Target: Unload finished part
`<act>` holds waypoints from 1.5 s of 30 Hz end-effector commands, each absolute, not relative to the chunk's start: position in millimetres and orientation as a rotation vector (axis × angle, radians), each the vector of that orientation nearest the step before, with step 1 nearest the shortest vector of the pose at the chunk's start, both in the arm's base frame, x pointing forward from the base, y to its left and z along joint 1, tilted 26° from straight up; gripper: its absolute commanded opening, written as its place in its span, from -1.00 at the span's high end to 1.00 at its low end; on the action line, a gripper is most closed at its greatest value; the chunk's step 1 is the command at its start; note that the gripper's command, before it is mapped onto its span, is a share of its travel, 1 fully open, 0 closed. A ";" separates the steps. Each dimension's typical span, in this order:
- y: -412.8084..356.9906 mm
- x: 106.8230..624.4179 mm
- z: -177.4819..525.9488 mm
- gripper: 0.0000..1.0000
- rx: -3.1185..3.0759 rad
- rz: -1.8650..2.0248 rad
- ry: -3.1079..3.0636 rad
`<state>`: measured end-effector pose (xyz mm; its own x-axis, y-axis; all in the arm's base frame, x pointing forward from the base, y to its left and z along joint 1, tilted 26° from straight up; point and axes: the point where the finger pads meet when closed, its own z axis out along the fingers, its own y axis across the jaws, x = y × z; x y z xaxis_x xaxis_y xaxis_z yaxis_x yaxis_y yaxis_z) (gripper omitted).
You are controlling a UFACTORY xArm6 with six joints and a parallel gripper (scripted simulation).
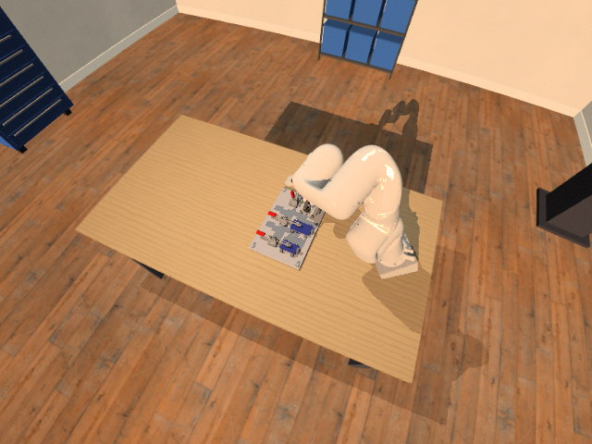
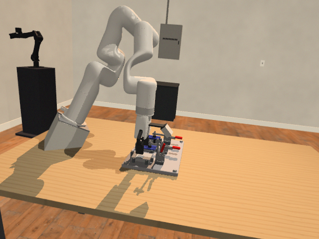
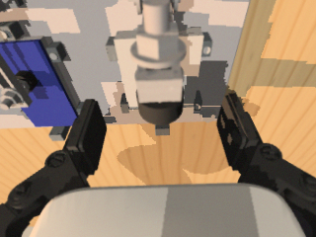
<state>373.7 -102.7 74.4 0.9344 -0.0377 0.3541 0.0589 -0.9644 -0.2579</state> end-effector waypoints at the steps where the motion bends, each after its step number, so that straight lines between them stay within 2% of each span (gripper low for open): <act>1: -103.4 374.7 75.4 -1.00 -2.826 -0.529 -0.016; 45: -102.2 377.7 70.3 -1.00 -2.826 -0.529 -0.016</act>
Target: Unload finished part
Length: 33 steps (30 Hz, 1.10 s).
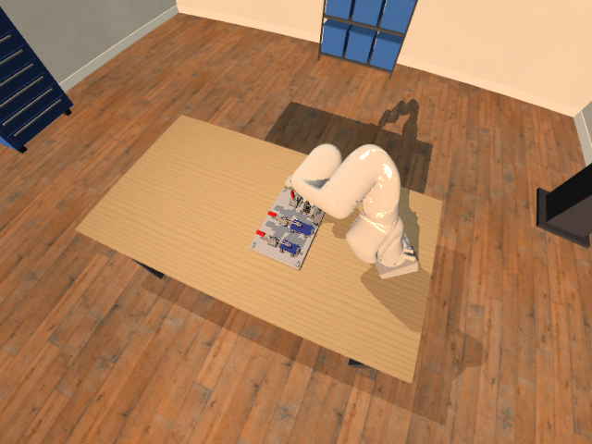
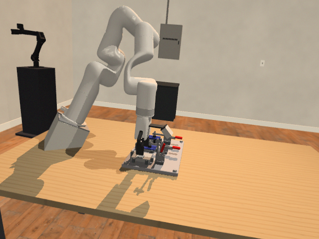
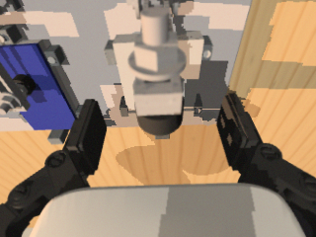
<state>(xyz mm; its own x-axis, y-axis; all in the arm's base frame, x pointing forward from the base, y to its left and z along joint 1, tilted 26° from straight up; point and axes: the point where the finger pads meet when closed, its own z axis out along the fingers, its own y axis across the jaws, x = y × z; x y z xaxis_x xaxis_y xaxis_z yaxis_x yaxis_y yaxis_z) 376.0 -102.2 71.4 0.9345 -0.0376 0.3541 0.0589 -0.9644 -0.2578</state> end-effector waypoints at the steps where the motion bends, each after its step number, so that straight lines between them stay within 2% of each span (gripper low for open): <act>1: -101.9 378.0 69.4 -1.00 -2.826 -0.529 -0.016; 33: -95.5 386.8 47.2 -1.00 -2.826 -0.529 -0.016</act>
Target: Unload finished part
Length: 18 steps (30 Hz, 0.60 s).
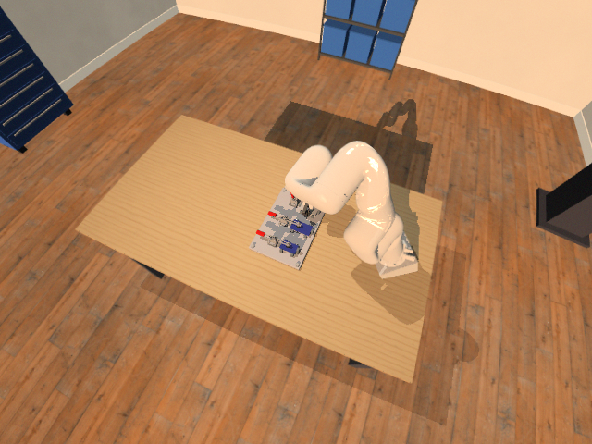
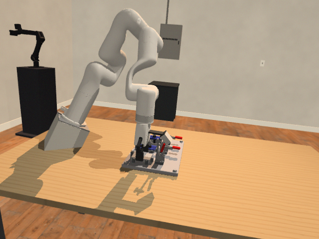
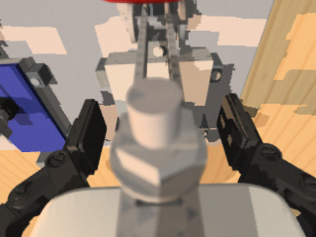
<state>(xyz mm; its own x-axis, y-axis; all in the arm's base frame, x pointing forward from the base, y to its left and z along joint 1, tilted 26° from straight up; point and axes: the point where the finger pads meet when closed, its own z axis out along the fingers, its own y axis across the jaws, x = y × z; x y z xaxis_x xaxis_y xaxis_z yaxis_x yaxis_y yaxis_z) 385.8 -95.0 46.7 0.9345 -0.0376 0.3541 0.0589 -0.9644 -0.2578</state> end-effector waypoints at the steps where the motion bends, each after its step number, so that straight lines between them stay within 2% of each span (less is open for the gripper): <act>1: -95.5 386.8 47.2 -1.00 -2.826 -0.529 -0.016; 14: -95.5 386.8 47.2 -1.00 -2.826 -0.529 -0.016; 15: -95.5 386.8 47.2 1.00 -2.826 -0.529 -0.016; 18: -95.5 386.8 47.2 1.00 -2.826 -0.529 -0.016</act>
<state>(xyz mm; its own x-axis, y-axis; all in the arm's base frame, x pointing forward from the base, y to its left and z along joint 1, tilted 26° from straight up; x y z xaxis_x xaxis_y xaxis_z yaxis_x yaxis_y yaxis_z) 386.0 -94.9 46.3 0.9344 -0.0376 0.3542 0.0589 -0.9644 -0.2578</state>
